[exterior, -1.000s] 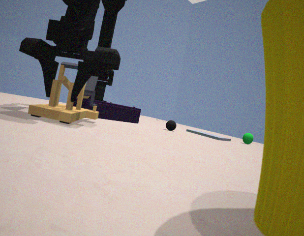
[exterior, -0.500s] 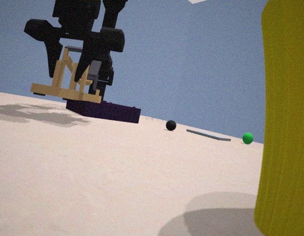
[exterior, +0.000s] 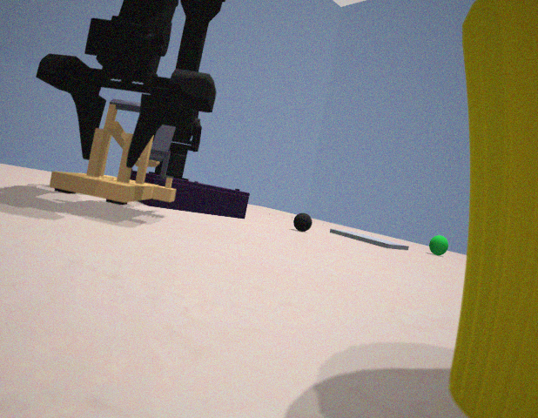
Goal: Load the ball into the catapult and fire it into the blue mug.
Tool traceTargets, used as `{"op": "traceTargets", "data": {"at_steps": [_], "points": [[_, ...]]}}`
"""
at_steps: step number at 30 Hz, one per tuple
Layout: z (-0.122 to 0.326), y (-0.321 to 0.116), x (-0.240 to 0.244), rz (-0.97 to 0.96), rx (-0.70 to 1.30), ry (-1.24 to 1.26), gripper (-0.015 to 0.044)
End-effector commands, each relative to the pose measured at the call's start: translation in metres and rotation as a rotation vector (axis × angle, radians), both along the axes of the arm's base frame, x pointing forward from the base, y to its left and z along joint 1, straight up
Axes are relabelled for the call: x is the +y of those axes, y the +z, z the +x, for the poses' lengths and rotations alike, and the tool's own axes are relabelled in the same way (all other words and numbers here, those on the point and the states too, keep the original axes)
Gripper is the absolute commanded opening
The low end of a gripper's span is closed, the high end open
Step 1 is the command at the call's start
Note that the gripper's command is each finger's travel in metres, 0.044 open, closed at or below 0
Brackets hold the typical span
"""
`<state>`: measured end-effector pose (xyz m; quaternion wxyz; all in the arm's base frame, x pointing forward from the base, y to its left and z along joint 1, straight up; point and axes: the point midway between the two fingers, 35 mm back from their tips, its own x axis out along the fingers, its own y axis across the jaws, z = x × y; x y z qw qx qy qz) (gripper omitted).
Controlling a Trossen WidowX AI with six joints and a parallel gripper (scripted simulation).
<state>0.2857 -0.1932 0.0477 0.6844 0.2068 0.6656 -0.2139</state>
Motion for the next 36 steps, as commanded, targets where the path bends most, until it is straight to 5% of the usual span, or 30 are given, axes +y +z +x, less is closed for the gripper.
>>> {"op": "traceTargets", "data": {"at_steps": [1,16,31,36], "points": [[0.001,-0.007,0.000,0.002,-0.003,0.008,0.0000],[0.000,-0.016,0.000,0.001,0.001,0.001,0.0000],[0.000,-0.013,0.000,0.001,0.001,0.001,0.0394],[0.001,0.059,-0.001,0.000,0.000,0.001,0.0440]]}}
